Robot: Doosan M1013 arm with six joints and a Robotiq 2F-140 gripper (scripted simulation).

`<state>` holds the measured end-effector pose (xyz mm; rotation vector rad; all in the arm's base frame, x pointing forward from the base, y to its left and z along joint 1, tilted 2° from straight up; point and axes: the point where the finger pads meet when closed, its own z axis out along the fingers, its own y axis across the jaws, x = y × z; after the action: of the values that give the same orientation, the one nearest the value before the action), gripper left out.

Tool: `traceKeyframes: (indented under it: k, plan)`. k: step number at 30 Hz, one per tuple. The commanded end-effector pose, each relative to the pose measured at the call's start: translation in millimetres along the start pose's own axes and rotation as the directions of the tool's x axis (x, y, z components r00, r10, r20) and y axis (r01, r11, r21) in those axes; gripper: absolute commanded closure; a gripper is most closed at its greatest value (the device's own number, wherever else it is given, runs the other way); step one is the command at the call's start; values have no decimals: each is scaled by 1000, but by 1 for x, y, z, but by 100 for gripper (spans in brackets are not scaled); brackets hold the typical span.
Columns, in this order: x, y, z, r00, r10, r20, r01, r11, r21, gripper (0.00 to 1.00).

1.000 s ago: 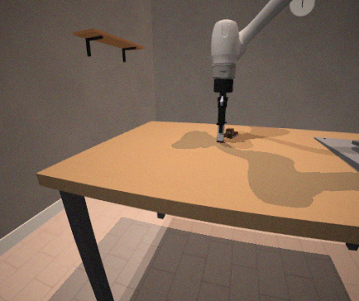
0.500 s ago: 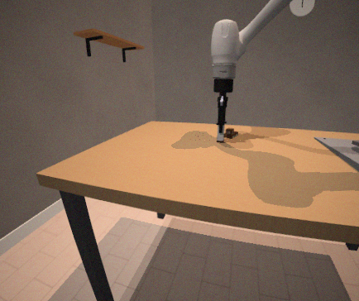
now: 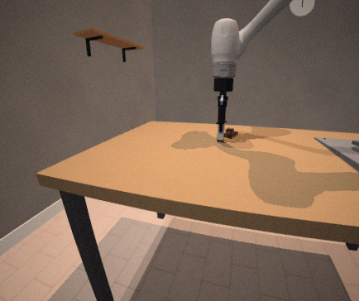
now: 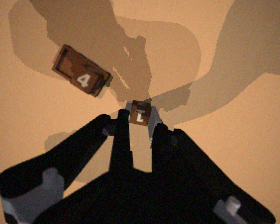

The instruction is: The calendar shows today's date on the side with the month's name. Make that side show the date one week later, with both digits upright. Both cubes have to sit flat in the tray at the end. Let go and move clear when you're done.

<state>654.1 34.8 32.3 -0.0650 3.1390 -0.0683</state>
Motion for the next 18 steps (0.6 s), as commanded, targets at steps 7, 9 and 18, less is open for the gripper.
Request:
traceKeyframes:
  k: [7,9,18]
  plan:
    - [0,0,-52,1000,0,0,0,1000,0,76]
    - [0,0,-67,1000,0,0,0,1000,0,76]
    - [0,0,-96,1000,0,0,0,1000,0,76]
